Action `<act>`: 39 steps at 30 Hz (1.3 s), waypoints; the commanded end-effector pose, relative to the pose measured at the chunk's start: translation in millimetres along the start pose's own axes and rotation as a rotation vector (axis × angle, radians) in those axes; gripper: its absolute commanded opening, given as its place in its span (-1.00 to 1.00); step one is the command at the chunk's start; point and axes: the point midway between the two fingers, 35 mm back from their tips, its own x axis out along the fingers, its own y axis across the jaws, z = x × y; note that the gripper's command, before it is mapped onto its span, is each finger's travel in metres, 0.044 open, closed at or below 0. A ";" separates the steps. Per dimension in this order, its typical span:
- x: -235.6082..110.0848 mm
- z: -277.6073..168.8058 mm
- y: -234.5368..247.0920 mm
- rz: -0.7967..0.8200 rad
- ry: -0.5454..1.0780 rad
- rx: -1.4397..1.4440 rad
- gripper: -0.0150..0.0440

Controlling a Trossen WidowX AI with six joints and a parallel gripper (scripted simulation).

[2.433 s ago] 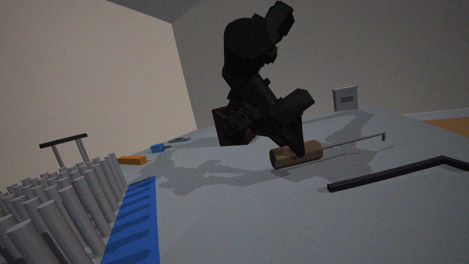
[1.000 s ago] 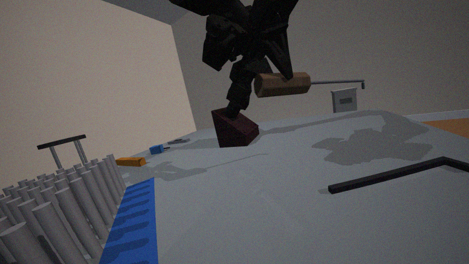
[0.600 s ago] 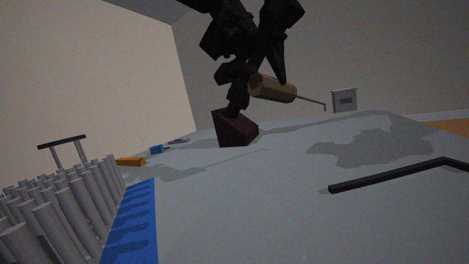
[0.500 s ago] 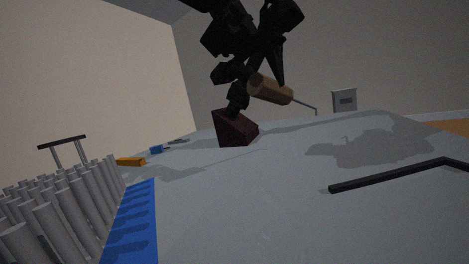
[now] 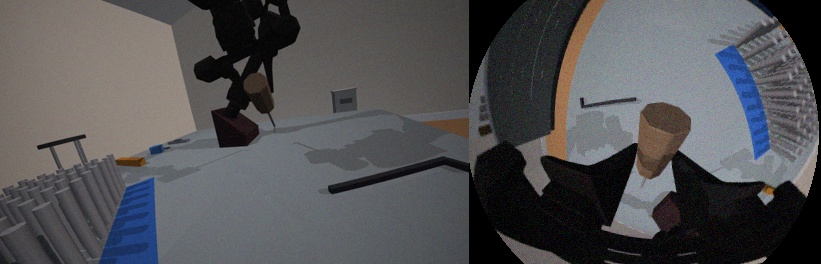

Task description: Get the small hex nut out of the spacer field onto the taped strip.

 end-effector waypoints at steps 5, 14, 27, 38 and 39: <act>-1.5 -0.7 -9.8 -0.080 0.014 -0.291 -0.49; -3.6 -0.7 -20.2 -0.157 0.049 -0.588 -0.49; -8.4 0.0 -35.0 -0.257 0.140 -1.017 -0.49; -14.0 1.4 -47.3 -0.326 0.254 -1.373 -0.49; -14.6 1.5 -48.4 -0.331 0.266 -1.405 -0.49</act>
